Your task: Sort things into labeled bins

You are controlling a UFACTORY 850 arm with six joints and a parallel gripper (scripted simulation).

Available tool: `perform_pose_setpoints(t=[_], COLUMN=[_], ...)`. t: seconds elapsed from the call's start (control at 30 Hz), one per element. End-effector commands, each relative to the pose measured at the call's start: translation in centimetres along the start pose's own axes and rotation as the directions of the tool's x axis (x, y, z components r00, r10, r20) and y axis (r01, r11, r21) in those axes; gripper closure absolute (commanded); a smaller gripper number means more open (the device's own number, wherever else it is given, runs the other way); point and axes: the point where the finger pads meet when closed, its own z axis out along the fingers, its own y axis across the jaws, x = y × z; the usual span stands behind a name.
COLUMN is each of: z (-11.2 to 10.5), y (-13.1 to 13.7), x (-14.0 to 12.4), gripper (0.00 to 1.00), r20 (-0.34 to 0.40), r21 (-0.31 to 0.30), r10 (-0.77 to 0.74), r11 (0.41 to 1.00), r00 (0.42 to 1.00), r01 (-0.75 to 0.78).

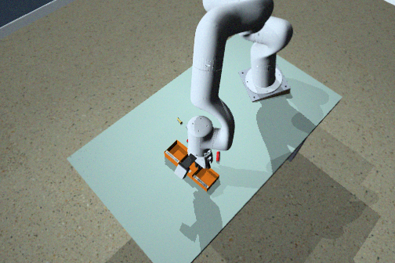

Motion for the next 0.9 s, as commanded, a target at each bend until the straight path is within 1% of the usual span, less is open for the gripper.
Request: perform_pose_setpoints(t=[0.0, 0.13, 0.4, 0.47, 0.53, 0.87], z=[-0.1, -0.1, -0.1, 0.5, 0.5, 3.1], y=[-1.8, -3.7, -3.7, -3.7, -3.7, -3.7], x=[0.3, 0.4, 0.4, 0.4, 0.4, 0.4], gripper=[0.93, 0.93, 0.93, 0.93, 0.93, 0.93], r20=[-0.002, -0.002, -0.002, -0.002, -0.002, -0.002], r21=[-0.002, -0.002, -0.002, -0.002, -0.002, -0.002], r10=[0.001, 0.001, 0.001, 0.001, 0.001, 0.001], r11=[1.0, 1.0, 1.0, 1.0, 1.0, 1.0], r00=[1.0, 1.0, 1.0, 1.0, 1.0, 1.0], r01=[-0.001, -0.001, -0.001, -0.001, -0.001, -0.001])
